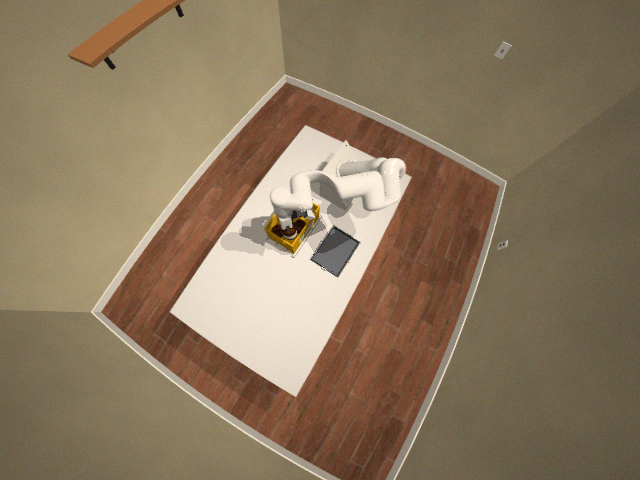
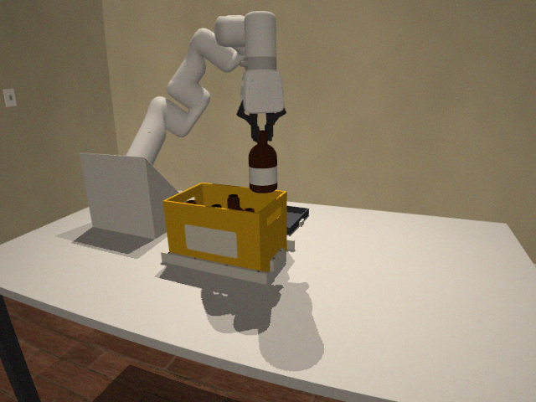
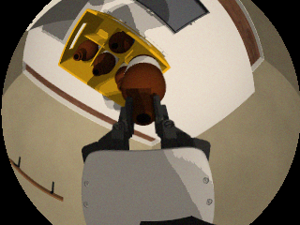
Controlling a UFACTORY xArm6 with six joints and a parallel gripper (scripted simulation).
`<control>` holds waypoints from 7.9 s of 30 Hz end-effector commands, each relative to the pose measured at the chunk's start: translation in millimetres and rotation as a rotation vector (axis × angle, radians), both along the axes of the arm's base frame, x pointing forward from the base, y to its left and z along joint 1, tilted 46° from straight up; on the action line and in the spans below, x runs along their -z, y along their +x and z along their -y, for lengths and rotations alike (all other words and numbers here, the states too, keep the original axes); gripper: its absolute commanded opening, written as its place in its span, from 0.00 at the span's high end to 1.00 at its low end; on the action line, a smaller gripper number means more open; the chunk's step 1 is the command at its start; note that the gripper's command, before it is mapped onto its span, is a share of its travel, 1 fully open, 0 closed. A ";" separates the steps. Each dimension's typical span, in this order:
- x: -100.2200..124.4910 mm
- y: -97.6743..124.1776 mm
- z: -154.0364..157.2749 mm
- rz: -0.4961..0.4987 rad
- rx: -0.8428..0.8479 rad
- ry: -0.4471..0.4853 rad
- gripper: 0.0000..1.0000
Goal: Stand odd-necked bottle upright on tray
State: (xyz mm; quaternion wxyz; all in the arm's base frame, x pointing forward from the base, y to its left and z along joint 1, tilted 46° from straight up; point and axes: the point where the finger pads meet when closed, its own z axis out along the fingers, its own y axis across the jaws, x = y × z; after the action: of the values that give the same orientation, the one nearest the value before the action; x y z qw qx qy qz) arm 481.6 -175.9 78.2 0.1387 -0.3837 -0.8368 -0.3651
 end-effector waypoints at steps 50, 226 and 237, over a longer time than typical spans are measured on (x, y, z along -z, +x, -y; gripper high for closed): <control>-39.7 -18.3 -37.2 0.003 0.002 -0.003 1.00; -170.6 -85.1 -179.8 0.003 0.002 -0.003 1.00; -159.7 -84.3 -191.0 0.003 0.002 -0.003 1.00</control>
State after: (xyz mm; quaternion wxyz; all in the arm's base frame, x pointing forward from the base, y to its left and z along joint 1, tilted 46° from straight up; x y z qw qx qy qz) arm 396.2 12.2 240.7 0.1383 -0.3839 -0.8370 -0.3646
